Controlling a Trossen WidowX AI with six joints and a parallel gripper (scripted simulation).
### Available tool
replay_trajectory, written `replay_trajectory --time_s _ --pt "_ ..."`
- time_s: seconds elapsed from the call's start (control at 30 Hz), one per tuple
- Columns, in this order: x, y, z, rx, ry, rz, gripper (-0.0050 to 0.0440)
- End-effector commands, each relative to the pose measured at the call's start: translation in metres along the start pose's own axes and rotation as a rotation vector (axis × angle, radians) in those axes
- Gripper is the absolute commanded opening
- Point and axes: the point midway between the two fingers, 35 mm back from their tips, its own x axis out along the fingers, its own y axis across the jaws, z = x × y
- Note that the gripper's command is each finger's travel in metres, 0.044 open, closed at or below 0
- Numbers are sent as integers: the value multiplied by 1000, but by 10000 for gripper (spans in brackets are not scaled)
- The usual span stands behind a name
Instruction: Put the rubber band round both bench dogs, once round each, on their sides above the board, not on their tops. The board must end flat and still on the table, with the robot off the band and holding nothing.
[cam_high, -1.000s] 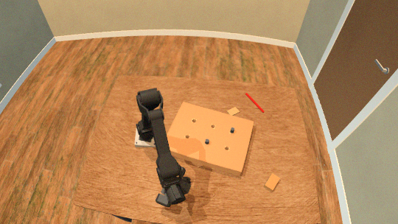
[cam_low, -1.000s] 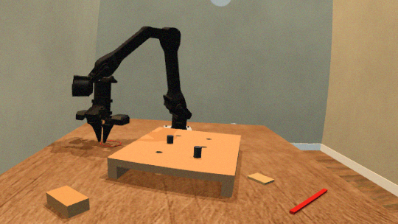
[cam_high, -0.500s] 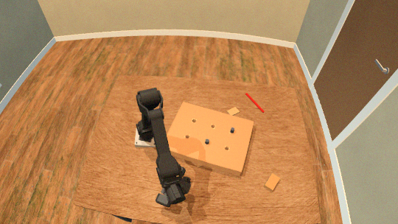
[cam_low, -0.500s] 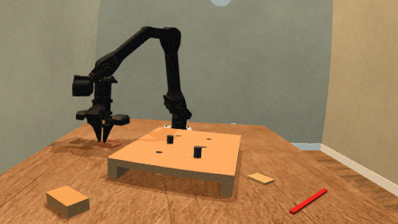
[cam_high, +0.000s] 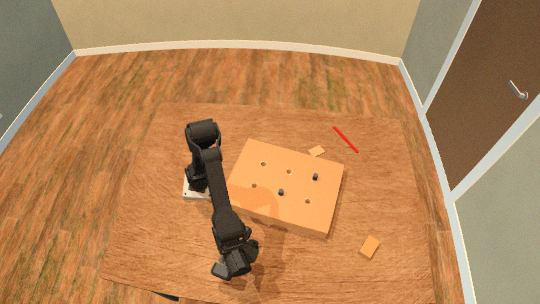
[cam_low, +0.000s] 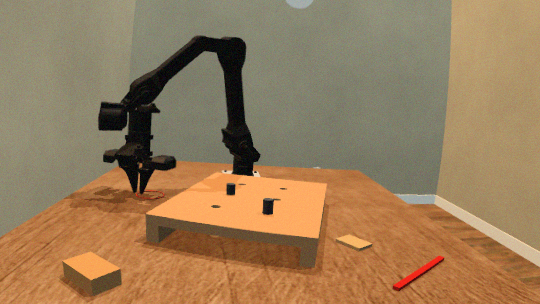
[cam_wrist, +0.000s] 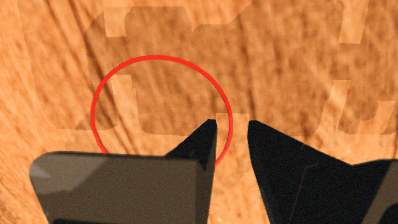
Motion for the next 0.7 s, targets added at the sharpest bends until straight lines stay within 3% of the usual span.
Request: replay_trajectory --time_s 0.0,0.5,0.67 --pt "14 1 0 0 13 10 80" --pt "8 -2 3 -4 -3 -4 80" --pt "5 -3 3 -4 -1 -7 47"
